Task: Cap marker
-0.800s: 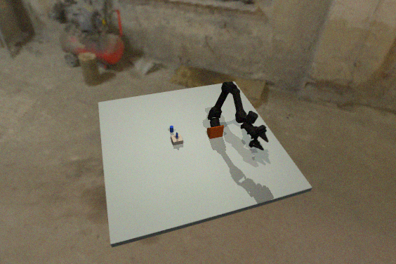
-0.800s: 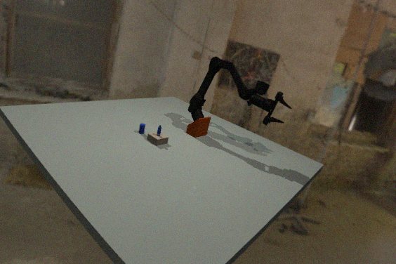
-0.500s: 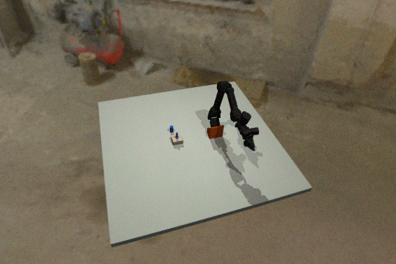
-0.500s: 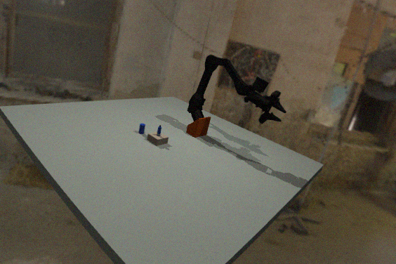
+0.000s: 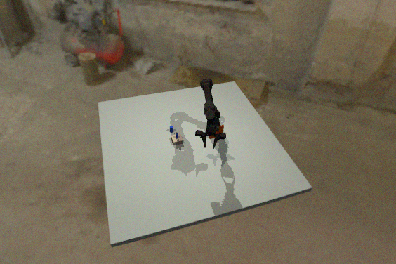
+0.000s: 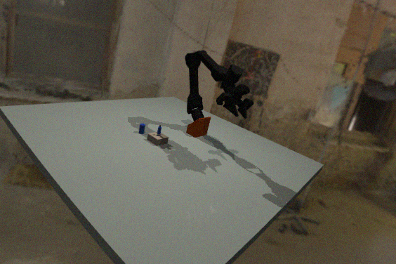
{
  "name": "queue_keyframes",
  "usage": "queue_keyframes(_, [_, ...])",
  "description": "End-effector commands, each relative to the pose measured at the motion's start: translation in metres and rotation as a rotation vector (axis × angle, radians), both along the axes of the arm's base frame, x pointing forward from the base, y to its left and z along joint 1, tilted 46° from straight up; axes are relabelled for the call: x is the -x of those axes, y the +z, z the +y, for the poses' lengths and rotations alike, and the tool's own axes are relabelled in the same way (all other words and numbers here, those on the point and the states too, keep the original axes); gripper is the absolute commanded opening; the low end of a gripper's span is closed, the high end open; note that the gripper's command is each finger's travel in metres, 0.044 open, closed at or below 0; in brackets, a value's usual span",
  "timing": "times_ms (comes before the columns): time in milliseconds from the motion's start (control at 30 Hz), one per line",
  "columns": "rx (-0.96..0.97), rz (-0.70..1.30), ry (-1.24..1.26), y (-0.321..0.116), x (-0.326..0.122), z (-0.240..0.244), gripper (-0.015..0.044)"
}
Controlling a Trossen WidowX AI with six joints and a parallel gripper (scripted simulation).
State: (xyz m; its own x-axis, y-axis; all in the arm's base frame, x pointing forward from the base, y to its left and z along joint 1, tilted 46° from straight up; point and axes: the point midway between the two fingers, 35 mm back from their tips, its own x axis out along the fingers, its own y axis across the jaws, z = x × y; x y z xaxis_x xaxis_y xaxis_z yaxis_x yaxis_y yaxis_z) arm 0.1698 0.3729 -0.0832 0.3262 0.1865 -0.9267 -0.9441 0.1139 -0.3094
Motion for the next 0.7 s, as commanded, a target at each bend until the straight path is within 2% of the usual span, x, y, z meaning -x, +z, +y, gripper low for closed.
queue_keyframes(0, [-0.017,-0.018,-0.368,0.030,-0.058,-0.034,0.0240])
queue_keyframes(167, [-0.027,-0.051,-0.809,0.062,-0.114,-0.095,0.0240])
queue_keyframes(333, [-0.028,-0.124,-1.246,0.095,-0.151,-0.167,0.0240])
queue_keyframes(667, [-0.047,-0.382,-2.016,0.168,-0.172,-0.315,0.0240])
